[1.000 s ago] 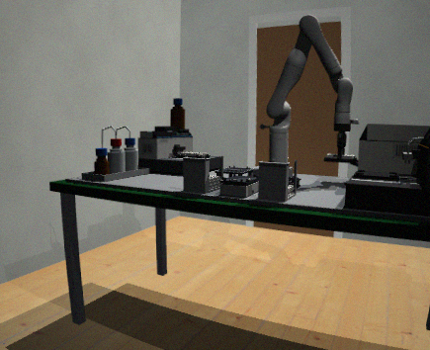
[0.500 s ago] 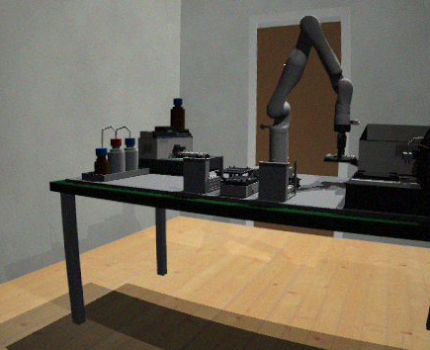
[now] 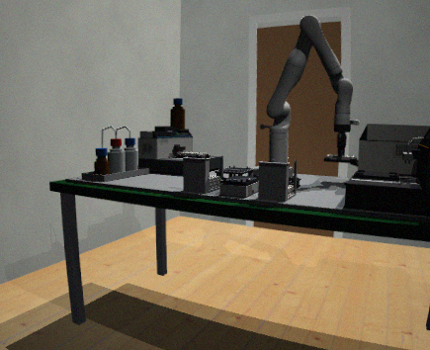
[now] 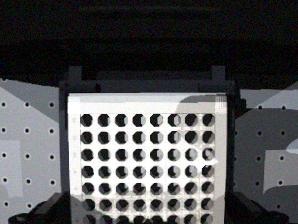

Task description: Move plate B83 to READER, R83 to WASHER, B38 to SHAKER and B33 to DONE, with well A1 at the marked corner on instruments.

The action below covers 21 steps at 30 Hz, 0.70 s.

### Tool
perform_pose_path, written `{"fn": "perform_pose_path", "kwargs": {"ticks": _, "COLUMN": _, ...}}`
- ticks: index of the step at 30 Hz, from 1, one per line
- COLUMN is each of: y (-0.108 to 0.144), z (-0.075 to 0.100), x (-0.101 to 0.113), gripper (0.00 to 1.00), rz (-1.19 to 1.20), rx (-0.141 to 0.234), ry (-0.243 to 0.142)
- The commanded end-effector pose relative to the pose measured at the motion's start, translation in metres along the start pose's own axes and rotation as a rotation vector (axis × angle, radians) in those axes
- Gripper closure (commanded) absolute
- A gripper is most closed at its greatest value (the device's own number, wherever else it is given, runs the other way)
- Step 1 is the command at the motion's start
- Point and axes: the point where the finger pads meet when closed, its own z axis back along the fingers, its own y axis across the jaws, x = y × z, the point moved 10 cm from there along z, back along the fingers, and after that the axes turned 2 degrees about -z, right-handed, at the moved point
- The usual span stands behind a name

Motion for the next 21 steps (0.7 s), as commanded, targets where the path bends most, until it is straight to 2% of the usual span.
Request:
{"fn": "perform_pose_path", "kwargs": {"ticks": 1, "y": 0.000, "z": 0.000, "x": 0.000, "gripper": 0.00, "rz": 0.000, "rx": 0.000, "ry": 0.001}}
{"fn": "perform_pose_path", "kwargs": {"ticks": 10, "y": 0.000, "z": 0.003, "x": 0.000, "gripper": 0.00, "rz": 0.000, "rx": 0.000, "ry": 0.001}}
{"fn": "perform_pose_path", "kwargs": {"ticks": 21, "y": 0.000, "z": 0.018, "x": 0.000, "gripper": 0.00, "rz": 0.000, "rx": 0.000, "ry": 0.001}}
